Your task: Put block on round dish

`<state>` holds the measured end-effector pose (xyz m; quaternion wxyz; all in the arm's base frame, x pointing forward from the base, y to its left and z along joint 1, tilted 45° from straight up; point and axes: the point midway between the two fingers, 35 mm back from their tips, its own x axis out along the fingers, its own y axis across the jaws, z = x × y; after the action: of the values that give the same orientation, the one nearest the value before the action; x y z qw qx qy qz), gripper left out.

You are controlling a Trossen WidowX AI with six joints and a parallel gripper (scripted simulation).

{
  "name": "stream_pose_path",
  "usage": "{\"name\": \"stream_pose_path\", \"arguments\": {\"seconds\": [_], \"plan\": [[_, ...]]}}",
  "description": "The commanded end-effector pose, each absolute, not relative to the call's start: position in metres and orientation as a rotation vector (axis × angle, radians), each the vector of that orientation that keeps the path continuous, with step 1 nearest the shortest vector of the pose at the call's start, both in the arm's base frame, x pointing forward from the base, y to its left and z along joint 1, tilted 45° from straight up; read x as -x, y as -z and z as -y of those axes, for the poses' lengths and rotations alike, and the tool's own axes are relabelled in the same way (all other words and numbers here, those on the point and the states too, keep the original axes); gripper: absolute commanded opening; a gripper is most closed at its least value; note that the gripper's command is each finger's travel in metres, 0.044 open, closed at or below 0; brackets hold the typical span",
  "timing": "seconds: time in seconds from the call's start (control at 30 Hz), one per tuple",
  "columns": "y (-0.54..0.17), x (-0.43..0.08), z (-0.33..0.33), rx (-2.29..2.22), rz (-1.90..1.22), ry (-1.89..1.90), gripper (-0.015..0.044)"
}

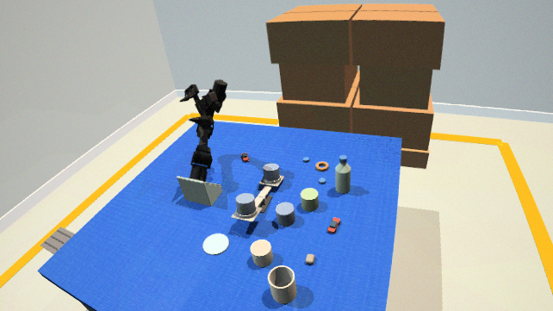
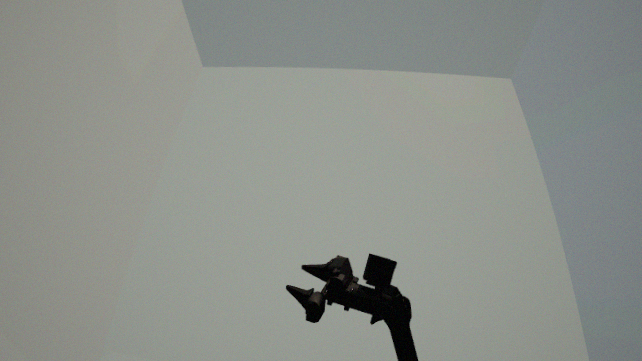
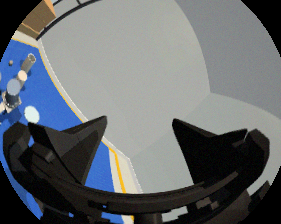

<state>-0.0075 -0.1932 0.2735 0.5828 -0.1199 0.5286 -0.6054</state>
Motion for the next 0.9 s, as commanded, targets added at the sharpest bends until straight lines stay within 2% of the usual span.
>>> {"name": "stream_pose_path", "arguments": {"seconds": [0.0,0.03,0.47,0.87], "plan": [[-0.273,0.007,0.193,0.279,-1.237,1.408,0.0426],[-0.27,0.005,0.194,0.275,-1.244,1.39,0.044],[-0.209,-0.035,0.202,0.141,-1.365,0.938,0.044],[-0.16,-0.069,0.189,-0.053,-1.354,0.541,0.044]]}}
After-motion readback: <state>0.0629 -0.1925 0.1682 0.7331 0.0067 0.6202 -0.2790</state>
